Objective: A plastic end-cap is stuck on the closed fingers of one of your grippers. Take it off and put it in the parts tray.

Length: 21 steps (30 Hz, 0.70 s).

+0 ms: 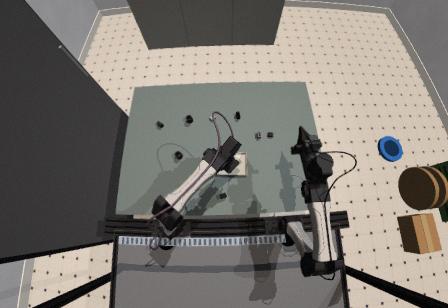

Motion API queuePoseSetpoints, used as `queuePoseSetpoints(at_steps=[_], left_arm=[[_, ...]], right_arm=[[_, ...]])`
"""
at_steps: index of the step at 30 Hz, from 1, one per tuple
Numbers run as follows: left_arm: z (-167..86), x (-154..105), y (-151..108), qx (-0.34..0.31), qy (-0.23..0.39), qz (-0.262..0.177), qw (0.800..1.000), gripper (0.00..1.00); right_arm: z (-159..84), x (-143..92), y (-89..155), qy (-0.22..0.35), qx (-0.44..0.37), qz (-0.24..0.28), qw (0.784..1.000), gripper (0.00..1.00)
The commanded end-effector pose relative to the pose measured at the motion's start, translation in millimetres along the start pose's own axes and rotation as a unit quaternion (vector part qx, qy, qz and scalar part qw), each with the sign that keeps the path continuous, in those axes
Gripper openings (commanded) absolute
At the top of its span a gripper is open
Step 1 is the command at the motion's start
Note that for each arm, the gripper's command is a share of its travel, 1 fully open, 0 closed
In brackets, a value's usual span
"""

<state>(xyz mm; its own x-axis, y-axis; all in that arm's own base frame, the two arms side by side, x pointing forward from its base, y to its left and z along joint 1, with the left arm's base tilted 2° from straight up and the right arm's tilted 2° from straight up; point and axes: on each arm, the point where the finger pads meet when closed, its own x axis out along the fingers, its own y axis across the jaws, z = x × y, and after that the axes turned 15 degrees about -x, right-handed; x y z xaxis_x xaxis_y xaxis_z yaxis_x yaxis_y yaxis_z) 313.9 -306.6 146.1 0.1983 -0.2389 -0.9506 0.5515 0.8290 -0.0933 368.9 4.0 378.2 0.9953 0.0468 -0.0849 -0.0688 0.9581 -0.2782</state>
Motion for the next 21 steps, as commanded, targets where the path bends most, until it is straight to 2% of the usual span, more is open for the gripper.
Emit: queuePoseSetpoints(at_steps=[1,3,21], left_arm=[[21.0,-13.4,-1.8,-0.037,-0.066,-0.017,0.997,0.60],[14.2,-9.2,0.3,-0.031,-0.052,-0.013,0.998,0.60],[14.6,-9.5,0.2,-0.031,-0.053,-0.013,0.998,0.60]], right_arm=[[38.7,-2.1,-13.6,-0.059,0.012,-0.039,0.997,0.00],[39.6,-2.4,-13.3,-0.060,0.011,-0.038,0.997,0.00],[38.4,-0.7,-13.0,-0.058,0.011,-0.037,0.998,0.00]])
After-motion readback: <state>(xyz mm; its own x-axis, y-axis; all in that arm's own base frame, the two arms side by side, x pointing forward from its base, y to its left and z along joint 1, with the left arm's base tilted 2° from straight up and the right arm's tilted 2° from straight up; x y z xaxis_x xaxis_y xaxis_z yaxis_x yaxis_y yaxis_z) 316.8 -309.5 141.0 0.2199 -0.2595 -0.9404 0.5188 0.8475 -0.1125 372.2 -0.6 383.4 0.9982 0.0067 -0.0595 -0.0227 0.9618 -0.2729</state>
